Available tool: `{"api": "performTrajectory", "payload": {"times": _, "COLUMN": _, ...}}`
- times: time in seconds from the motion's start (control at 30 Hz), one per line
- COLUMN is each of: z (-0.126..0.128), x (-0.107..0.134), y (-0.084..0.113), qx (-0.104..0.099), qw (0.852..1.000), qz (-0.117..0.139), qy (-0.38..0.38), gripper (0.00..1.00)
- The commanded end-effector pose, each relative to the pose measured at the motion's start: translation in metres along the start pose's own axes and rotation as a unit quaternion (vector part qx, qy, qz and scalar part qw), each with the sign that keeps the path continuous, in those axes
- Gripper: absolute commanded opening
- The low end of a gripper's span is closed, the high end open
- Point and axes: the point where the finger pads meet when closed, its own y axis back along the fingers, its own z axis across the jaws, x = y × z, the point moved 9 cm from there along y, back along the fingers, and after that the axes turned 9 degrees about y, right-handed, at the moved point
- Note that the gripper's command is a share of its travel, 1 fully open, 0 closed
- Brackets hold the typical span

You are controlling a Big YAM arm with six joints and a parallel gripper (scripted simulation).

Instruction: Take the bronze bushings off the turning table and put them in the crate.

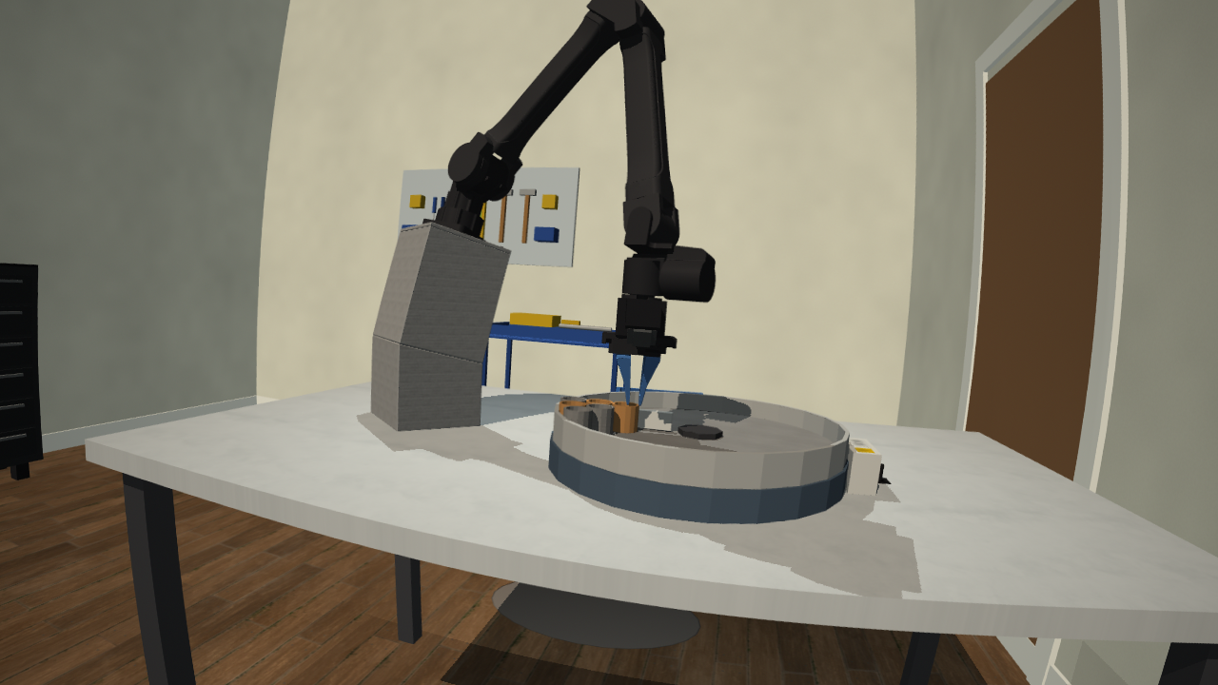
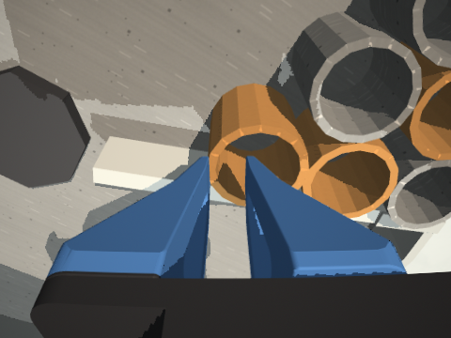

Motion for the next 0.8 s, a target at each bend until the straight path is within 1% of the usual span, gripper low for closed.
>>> {"api": "performTrajectory", "payload": {"times": 0.0, "z": 0.0123, "x": -0.0051, "y": -0.0073, "qx": -0.009, "qw": 1.0, "qz": -0.011, "qy": 0.004, "gripper": 0.14}}
{"api": "performTrajectory", "payload": {"times": 0.33, "z": 0.0096, "x": -0.0064, "y": -0.0167, "qx": -0.008, "qw": 1.0, "qz": -0.011, "qy": 0.002, "gripper": 0.14}}
{"api": "performTrajectory", "payload": {"times": 0.4, "z": 0.0111, "x": -0.0082, "y": -0.0083, "qx": -0.012, "qw": 1.0, "qz": -0.014, "qy": 0.0, "gripper": 0.14}}
{"api": "performTrajectory", "payload": {"times": 0.77, "z": 0.0108, "x": -0.008, "y": -0.0084, "qx": -0.012, "qw": 1.0, "qz": -0.014, "qy": 0.0, "gripper": 0.14}}
